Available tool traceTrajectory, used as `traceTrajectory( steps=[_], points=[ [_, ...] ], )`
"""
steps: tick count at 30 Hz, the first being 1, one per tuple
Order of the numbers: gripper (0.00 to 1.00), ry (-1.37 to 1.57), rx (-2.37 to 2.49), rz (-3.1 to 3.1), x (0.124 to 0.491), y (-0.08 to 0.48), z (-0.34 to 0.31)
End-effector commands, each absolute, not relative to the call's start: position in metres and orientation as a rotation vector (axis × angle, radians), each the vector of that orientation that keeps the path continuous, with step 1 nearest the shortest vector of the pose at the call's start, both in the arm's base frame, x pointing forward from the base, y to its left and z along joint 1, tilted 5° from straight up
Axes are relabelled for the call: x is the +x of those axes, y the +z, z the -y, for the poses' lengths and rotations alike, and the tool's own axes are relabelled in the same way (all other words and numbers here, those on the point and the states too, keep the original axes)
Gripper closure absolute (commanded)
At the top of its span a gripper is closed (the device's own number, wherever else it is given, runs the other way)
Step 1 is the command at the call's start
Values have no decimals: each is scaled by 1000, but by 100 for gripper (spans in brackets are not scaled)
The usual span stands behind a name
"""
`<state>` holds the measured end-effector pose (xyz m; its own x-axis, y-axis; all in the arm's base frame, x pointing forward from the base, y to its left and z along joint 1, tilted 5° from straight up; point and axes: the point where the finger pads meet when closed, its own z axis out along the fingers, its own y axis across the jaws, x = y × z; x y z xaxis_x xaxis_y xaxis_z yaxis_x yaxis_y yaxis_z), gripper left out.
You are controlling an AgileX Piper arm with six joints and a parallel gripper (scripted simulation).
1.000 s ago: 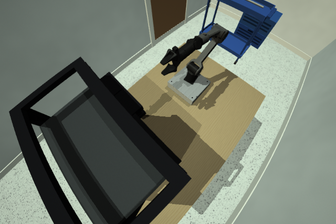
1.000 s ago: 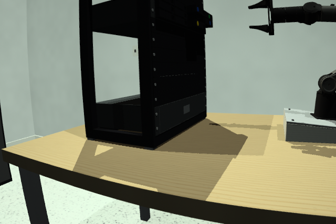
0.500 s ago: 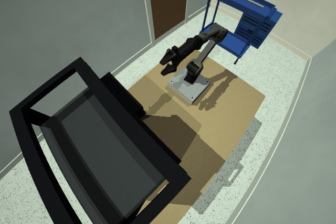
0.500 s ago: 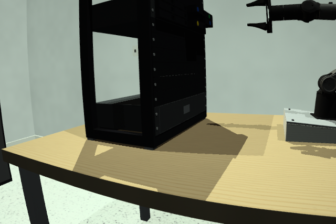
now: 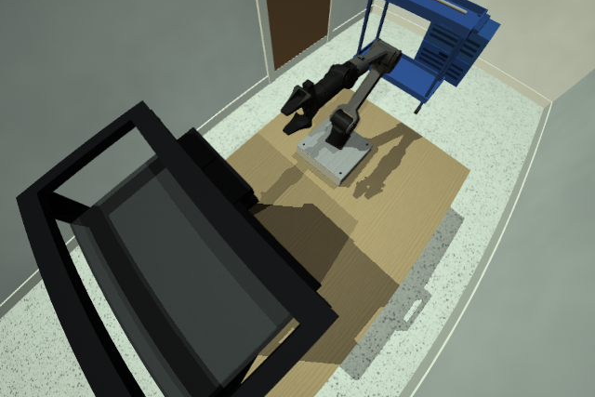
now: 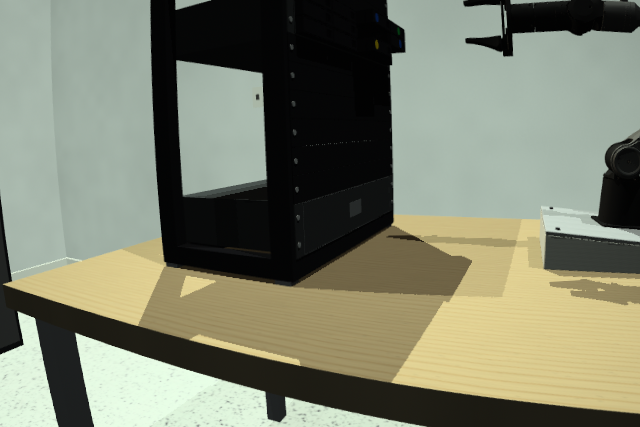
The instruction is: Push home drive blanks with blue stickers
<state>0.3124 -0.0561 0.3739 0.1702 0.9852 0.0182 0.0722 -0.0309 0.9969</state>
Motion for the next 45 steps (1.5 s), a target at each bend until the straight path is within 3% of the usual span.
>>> traceTrajectory(
  steps=[1, 13, 45],
  points=[
    [0, 1047, 1370, -1115, 320, 380, 54],
    [0, 1056, 1367, -1130, 340, 399, 48],
    [0, 1057, 1367, -1131, 341, 400, 48]
  ],
)
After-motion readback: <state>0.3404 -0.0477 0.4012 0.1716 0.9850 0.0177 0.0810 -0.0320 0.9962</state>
